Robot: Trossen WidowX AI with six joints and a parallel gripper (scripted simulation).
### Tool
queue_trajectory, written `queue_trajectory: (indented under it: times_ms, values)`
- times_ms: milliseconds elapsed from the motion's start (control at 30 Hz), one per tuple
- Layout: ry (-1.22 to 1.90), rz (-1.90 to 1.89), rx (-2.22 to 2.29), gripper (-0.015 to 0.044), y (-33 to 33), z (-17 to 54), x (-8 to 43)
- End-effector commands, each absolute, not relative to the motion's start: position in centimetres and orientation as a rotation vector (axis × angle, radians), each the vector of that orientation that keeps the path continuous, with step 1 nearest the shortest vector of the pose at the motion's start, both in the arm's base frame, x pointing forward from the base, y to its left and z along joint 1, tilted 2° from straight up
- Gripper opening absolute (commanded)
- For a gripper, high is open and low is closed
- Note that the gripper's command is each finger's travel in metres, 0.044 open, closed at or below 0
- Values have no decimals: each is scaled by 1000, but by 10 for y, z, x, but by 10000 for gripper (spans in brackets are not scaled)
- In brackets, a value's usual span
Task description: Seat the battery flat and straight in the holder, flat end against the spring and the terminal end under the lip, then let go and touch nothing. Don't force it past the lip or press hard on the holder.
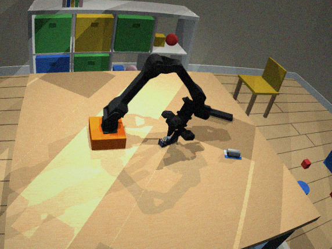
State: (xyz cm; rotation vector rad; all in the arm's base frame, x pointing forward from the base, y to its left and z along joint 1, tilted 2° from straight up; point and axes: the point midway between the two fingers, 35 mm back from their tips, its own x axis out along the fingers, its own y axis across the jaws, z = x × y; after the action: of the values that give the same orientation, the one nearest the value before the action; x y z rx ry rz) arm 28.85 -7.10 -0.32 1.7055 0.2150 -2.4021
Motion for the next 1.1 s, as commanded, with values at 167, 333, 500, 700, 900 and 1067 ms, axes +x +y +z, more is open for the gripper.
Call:
queue_trajectory:
  times_ms: [167,333,500,700,900,1067]
  values:
    - [235,-2351,1785,59,-71,-7,290]
    - [243,-2328,1819,59,-71,-7,289]
    - [250,-2303,1852,59,-72,-8,288]
    - [259,-2273,1892,59,-72,-9,287]
    - [268,-2241,1931,59,-73,-9,285]
    - [275,-2213,1962,59,-73,-10,284]
